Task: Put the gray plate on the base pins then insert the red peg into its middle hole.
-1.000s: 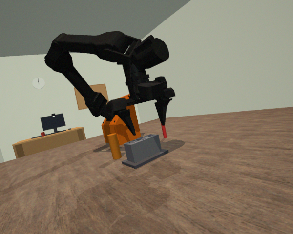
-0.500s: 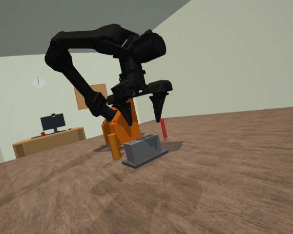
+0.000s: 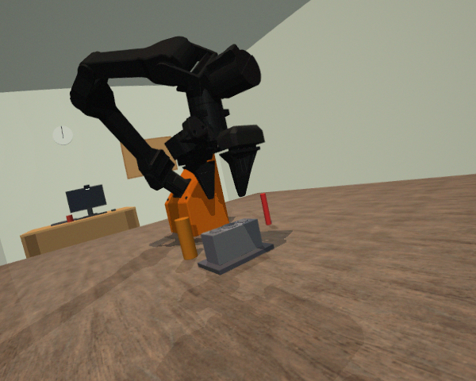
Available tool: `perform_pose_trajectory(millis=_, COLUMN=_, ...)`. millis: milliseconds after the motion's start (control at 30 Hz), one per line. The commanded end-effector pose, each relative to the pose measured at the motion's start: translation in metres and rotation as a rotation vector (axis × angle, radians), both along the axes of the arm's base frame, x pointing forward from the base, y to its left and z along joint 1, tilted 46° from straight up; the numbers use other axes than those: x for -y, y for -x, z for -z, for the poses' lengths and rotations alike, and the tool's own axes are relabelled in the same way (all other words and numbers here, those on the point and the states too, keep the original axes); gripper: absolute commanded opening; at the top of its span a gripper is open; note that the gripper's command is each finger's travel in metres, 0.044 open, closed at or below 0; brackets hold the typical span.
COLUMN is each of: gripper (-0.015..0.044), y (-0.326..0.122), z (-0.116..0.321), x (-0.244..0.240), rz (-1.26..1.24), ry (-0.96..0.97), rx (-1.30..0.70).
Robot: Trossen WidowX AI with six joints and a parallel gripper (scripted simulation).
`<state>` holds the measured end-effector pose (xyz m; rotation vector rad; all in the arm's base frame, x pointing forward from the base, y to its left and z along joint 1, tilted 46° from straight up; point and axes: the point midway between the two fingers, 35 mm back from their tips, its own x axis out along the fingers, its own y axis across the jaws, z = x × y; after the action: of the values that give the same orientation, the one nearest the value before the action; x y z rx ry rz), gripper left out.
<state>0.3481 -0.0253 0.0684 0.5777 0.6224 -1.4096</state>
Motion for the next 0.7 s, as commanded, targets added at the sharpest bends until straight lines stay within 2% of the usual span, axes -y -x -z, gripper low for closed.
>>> perform_pose_trajectory(millis=0, gripper=0.0440, y=0.001, z=0.005, x=0.010, rz=0.003, ry=0.004, rx=0.007)
perform_pose_trajectory(millis=667, gripper=0.0440, y=-0.002, z=0.031, x=0.035, rz=0.003, ry=0.004, rx=0.007)
